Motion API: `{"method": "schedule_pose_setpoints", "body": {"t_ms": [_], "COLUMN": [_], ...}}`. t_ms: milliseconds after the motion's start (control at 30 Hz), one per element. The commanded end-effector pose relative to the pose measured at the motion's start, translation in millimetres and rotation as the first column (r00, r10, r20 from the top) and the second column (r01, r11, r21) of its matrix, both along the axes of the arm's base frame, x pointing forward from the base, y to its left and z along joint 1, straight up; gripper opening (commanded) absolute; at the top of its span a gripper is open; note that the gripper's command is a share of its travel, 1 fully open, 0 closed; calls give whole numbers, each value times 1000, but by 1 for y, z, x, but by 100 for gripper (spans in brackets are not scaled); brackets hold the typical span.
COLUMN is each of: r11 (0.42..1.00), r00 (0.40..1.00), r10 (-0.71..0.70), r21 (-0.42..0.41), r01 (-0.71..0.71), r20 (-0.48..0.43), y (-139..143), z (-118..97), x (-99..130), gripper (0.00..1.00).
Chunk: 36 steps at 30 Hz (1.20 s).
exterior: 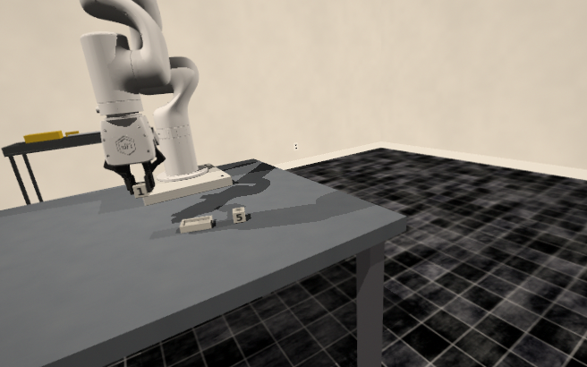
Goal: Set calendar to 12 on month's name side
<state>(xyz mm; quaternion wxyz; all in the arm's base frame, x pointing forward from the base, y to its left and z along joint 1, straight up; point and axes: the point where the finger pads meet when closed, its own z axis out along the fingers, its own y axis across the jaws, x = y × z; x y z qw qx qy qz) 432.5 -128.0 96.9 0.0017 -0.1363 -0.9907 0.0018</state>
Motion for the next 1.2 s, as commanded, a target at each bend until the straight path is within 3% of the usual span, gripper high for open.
{"method": "schedule_pose_setpoints", "body": {"t_ms": [0,700,1167], "r11": [1000,1000,1000], "r00": [1000,1000,1000], "r10": [-8,-7,-7], "r21": [-6,-4,-4], "r01": [8,7,7], "r20": [0,-1,-1], "y": [0,-1,-2], "z": [1,-7,-67], "x": [1,1,0], "gripper": [27,27,27]}}
